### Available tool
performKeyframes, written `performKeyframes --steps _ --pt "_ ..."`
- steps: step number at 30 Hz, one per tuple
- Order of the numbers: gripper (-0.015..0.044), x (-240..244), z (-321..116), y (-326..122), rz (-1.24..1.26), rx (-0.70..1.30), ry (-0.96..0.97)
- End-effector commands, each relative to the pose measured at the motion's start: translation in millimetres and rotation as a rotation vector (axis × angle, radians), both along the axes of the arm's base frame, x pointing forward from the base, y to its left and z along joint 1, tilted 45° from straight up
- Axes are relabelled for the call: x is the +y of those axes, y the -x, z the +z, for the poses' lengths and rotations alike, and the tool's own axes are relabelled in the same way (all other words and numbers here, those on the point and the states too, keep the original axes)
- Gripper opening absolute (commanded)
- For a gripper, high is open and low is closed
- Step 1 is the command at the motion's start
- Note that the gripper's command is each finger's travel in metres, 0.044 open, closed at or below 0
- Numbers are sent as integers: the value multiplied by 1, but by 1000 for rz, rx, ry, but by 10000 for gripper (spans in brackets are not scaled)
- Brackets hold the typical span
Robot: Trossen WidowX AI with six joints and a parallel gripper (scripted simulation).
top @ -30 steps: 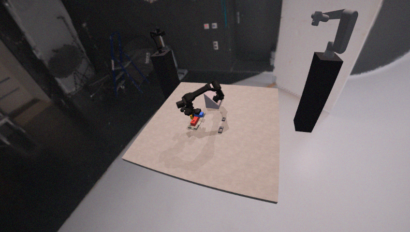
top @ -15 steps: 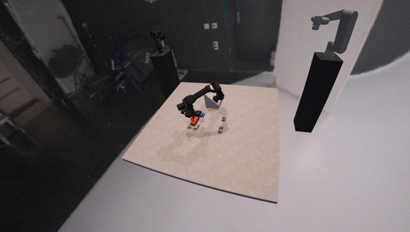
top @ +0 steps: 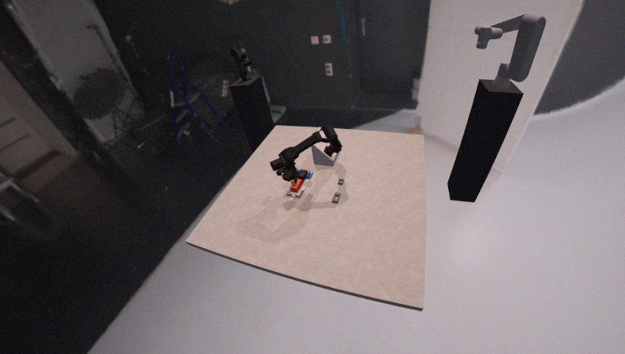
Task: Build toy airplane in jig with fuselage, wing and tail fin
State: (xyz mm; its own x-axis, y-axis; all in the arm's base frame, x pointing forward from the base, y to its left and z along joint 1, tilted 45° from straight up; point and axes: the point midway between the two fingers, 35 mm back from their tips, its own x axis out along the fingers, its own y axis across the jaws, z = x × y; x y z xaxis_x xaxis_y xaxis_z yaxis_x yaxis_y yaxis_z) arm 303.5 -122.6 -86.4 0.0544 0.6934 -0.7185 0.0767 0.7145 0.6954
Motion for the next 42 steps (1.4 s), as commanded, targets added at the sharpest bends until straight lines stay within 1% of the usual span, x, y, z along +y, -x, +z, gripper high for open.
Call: performKeyframes --steps 1,5,15,23,25,28,30,42 --pt "5 0 0 0 0 -1 1" --pt "0 0 0 0 0 -1 1" --pt "260 0 0 0 0 -1 1" --pt "260 -2 2 0 0 -1 1" --pt "260 -17 15 -1 -1 0 2" --pt "260 -50 48 2 -4 2 3" --pt "260 -63 64 5 -5 3 2" --pt "260 -66 64 2 -5 3 2"
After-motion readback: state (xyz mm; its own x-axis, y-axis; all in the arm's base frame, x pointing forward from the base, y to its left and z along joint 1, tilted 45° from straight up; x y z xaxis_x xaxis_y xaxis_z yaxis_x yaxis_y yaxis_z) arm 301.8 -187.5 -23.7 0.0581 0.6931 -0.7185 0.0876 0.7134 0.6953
